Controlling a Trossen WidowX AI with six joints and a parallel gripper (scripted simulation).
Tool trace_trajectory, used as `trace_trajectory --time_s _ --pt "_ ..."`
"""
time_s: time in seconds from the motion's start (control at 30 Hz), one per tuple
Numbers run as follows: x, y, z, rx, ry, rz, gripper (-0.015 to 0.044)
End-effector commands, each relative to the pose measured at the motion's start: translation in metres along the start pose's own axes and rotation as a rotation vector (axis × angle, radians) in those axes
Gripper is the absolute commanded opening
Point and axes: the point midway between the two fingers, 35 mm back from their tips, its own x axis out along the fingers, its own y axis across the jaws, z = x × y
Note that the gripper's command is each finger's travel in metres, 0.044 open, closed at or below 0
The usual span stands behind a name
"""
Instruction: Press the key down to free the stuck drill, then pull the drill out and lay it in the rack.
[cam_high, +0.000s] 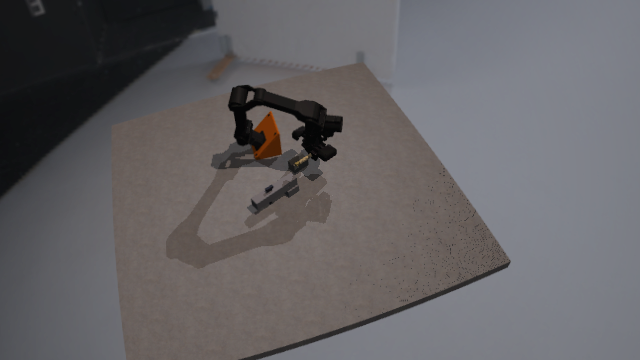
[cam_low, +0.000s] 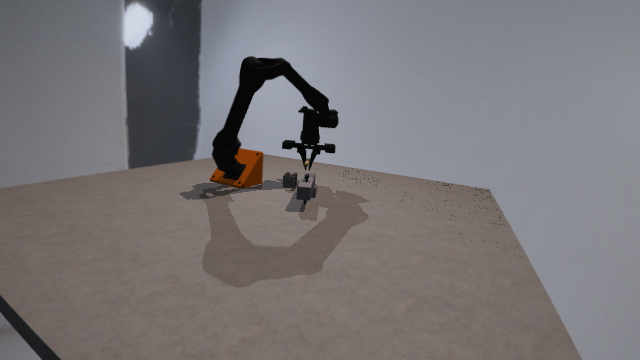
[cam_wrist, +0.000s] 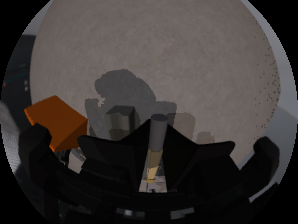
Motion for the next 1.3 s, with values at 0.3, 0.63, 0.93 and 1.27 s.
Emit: trace_trajectory --time_s 0.3,0.63,0.93,1.27 --pt "0.001 0.023 0.005 0.005 -0.008 -0.005 0.0000" --pt "0.001 0.039 0.008 0.004 -0.008 -0.005 0.0000" --pt "-0.001 0.053 0.012 0.004 -0.009 -0.004 0.0000" --pt "0.009 0.057 0.014 0.004 -0.009 -0.004 0.0000"
